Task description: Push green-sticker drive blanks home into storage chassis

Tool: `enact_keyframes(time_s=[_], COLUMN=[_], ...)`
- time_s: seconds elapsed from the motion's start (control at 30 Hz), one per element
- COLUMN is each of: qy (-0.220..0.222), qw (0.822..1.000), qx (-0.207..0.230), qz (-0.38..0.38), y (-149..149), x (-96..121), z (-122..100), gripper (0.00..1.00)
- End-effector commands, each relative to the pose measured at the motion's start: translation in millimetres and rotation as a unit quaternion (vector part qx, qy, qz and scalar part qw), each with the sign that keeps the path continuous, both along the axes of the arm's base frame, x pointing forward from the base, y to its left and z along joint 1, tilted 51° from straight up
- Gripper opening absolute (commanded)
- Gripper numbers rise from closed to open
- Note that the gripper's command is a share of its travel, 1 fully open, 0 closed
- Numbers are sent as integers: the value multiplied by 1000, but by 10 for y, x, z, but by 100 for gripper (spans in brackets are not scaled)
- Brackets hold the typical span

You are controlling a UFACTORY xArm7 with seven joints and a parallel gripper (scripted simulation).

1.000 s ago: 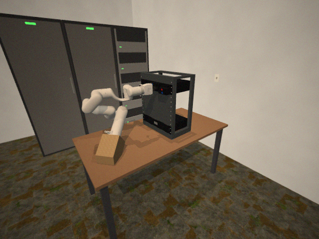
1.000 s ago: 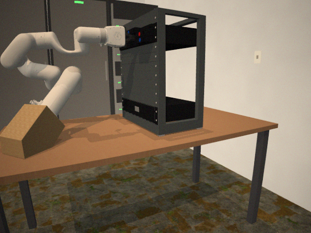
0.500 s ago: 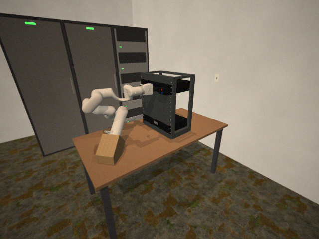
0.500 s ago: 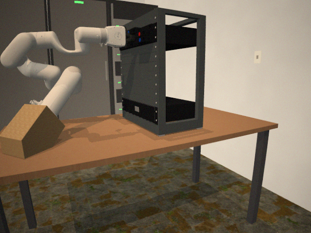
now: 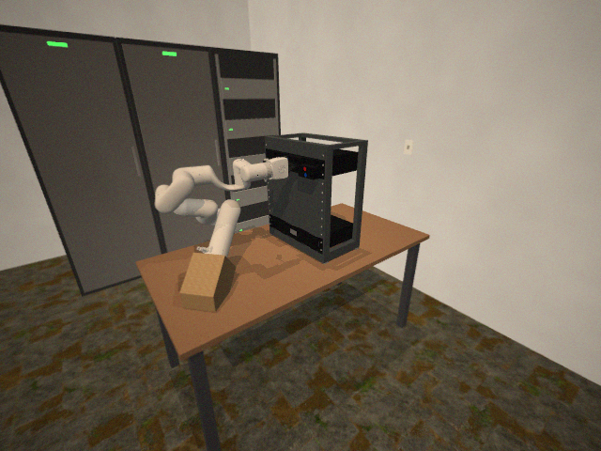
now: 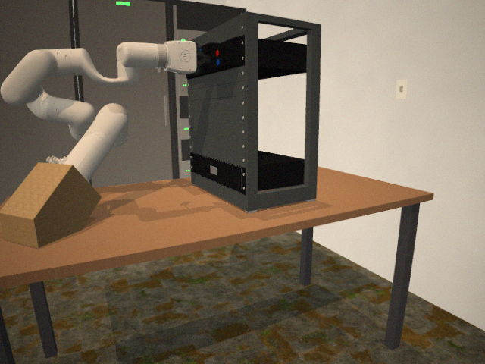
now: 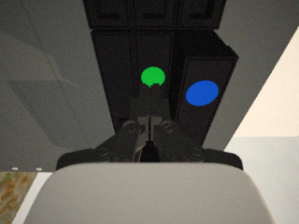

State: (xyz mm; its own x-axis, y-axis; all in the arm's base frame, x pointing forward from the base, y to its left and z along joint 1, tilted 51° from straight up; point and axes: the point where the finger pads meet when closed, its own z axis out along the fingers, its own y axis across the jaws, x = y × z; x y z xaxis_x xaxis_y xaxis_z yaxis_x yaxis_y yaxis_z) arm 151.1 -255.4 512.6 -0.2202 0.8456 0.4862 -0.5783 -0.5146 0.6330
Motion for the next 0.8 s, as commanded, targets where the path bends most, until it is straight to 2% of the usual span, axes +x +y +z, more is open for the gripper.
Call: enact_keyframes(time_s=[0.0, 0.17, 0.4, 0.47, 0.77], qy=[-1, -1, -1, -1, -1], qw=[1000, 1000, 1000, 1000, 1000], qx=[-1, -1, -1, -1, -1], qz=[-1, -1, -1, -1, -1], y=[-1, 21, 78, 78, 131], x=[-25, -144, -453, -453, -737], z=[0, -91, -329, -329, -548], gripper=[0, 0, 0, 0, 0])
